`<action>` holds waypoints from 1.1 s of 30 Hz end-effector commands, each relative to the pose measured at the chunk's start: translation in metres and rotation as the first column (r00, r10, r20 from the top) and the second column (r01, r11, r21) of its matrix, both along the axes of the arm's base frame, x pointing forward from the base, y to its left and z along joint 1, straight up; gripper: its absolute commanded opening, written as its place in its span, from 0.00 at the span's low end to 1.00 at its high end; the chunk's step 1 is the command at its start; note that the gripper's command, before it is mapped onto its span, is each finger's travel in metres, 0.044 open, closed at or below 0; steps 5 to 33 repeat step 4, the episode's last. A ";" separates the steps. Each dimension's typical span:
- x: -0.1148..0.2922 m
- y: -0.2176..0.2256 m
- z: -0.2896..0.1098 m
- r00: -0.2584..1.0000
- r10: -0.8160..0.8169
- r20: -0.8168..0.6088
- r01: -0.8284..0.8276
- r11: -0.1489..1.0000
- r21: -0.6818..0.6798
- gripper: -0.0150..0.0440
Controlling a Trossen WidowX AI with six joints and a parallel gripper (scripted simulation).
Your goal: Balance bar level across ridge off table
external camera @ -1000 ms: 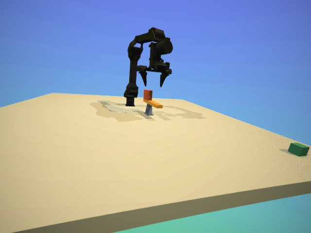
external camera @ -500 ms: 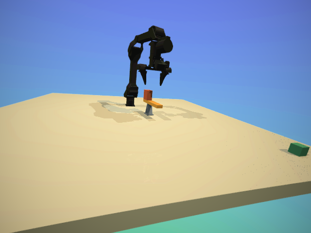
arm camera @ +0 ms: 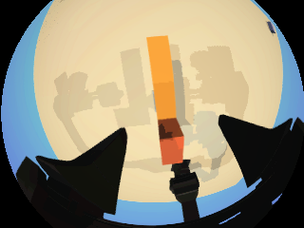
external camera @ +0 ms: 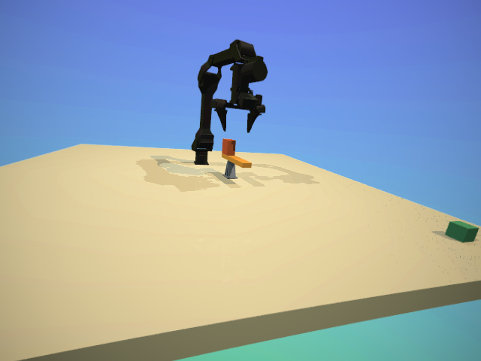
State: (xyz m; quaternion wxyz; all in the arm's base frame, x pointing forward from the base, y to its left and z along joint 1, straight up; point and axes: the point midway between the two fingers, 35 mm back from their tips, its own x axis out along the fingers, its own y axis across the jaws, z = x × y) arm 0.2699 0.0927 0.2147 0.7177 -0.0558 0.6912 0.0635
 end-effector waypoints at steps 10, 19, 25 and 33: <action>0.000 0.000 0.000 1.000 0.000 -0.002 0.000 1.000 0.000 1.00; 0.000 0.000 0.000 1.000 0.000 -0.002 0.000 1.000 0.000 1.00; 0.000 0.000 0.000 1.000 0.000 -0.002 0.000 1.000 0.000 1.00; 0.000 0.000 0.000 1.000 0.000 -0.002 0.000 1.000 0.000 1.00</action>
